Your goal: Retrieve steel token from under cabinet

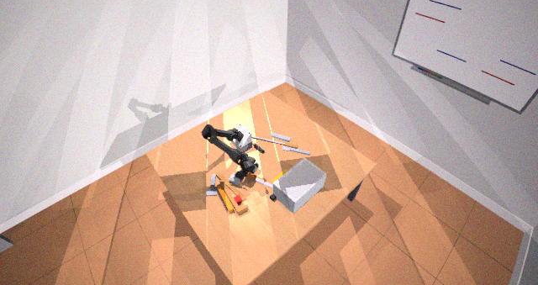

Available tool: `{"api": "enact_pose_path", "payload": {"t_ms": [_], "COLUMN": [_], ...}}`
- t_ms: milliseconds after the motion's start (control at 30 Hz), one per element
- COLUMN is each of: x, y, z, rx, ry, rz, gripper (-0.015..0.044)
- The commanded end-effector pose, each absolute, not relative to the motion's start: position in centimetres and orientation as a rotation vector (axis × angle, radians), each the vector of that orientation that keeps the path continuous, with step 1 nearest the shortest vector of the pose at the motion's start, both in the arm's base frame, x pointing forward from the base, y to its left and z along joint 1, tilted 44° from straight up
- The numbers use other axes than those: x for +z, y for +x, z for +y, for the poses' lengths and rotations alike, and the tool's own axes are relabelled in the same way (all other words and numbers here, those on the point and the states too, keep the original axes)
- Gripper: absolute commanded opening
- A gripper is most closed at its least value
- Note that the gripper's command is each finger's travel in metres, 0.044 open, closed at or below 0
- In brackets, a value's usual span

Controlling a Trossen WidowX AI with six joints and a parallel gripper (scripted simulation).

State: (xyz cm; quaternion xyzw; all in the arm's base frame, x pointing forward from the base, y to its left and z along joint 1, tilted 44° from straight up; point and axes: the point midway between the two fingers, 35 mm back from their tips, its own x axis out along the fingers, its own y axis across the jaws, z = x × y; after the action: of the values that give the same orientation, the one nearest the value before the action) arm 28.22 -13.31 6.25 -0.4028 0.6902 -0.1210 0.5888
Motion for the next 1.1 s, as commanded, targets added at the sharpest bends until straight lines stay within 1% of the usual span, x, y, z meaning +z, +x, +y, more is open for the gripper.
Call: {"api": "enact_pose_path", "payload": {"t_ms": [0,1067], "x": [6.1,5.2], "y": [28.8,32.5], "z": [-13.2,-12.0], "rx": [-0.285,-0.285], "ry": [-0.939,-0.937], "rz": [1.607,1.605], "gripper": [0.0,0.0]}}
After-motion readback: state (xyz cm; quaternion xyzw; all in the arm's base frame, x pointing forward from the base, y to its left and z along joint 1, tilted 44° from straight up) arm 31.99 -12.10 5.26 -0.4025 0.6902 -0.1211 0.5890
